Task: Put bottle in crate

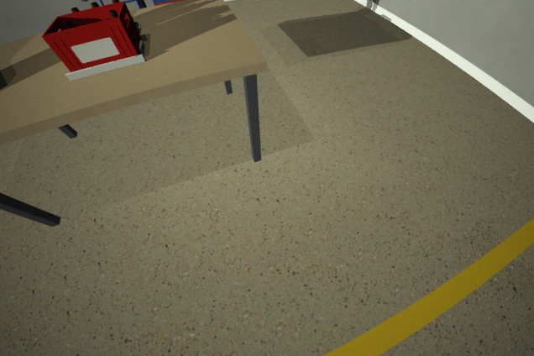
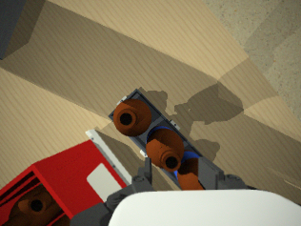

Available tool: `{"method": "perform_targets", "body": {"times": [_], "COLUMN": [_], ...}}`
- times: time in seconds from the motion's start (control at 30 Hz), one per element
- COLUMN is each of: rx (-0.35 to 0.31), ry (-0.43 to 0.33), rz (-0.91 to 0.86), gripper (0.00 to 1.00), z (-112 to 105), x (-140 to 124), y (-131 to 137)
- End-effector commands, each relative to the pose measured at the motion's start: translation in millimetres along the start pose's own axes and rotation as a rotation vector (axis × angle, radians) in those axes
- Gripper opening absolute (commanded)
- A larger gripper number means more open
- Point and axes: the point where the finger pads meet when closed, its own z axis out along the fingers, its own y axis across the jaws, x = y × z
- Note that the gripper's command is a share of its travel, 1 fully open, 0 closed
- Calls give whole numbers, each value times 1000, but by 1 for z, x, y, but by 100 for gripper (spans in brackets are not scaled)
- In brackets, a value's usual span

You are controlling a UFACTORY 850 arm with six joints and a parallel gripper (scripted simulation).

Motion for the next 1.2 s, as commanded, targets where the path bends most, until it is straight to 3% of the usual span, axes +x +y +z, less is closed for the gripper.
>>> {"method": "perform_targets", "body": {"times": [0.0,0.57,1.17], "rx": [-1,-1,-1], "ry": [-1,-1,-1], "rz": [0,0,0], "gripper": [65,65,65], "z": [-1,1,18], "x": [-1,0,-1], "y": [1,1,1]}}
